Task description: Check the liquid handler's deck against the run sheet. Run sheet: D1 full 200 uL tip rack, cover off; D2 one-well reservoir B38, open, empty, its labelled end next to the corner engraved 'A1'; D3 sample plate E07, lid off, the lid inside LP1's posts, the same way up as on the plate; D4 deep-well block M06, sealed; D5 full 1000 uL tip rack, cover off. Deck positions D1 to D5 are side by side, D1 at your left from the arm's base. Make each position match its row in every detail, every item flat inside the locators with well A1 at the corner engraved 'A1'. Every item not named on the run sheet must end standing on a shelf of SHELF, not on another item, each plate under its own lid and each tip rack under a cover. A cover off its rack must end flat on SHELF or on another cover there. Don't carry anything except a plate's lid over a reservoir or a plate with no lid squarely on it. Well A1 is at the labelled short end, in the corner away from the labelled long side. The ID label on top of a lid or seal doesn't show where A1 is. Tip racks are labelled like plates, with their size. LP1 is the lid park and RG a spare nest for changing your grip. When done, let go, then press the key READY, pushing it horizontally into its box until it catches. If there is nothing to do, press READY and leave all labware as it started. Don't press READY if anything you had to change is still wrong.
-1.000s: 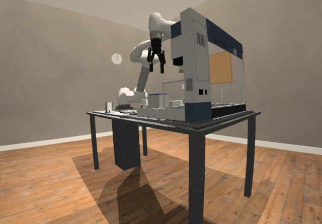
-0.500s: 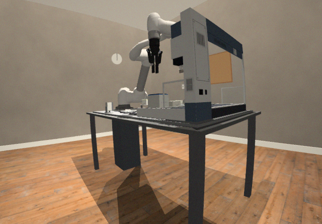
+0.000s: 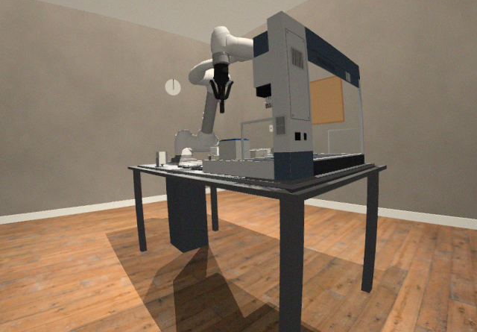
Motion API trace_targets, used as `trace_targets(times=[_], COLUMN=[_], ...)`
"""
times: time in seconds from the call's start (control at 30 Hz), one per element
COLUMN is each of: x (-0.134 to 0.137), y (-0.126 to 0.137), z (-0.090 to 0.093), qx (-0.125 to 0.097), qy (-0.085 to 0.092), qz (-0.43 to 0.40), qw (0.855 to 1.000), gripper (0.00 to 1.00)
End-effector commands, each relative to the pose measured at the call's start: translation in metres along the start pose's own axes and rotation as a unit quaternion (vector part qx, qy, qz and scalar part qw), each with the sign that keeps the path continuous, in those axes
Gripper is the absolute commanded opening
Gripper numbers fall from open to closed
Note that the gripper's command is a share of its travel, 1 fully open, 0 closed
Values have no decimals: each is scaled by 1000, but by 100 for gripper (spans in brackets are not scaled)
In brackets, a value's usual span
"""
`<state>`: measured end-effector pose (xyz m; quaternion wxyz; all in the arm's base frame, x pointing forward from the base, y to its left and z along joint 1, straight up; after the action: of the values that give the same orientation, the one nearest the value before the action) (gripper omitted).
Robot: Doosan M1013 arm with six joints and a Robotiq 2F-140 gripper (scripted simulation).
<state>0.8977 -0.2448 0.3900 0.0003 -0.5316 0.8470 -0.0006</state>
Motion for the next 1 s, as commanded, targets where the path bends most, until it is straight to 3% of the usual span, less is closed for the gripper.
trace_targets(times=[0.0, 0.5, 0.73, 0.97], x=[0, 0, 0, 14], y=[0, 0, 0, 31], z=[-1, -1, -1, 6], qx=[2, 2, 2, 2], qy=[0, -1, -1, -1], qz=[20, 150, 219, 286], qw=[1000, 989, 976, 958], gripper=[10, 10, 10, 10])
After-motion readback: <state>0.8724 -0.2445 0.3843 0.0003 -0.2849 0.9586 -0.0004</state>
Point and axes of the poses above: the point where the finger pads meet when closed, its own z axis out along the fingers, its own x axis across the jaws, y = z × x, the point moved 8 cm from there along -z, back along the fingers, and after that the axes turned 5 degrees about z, right-handed, at the moved point
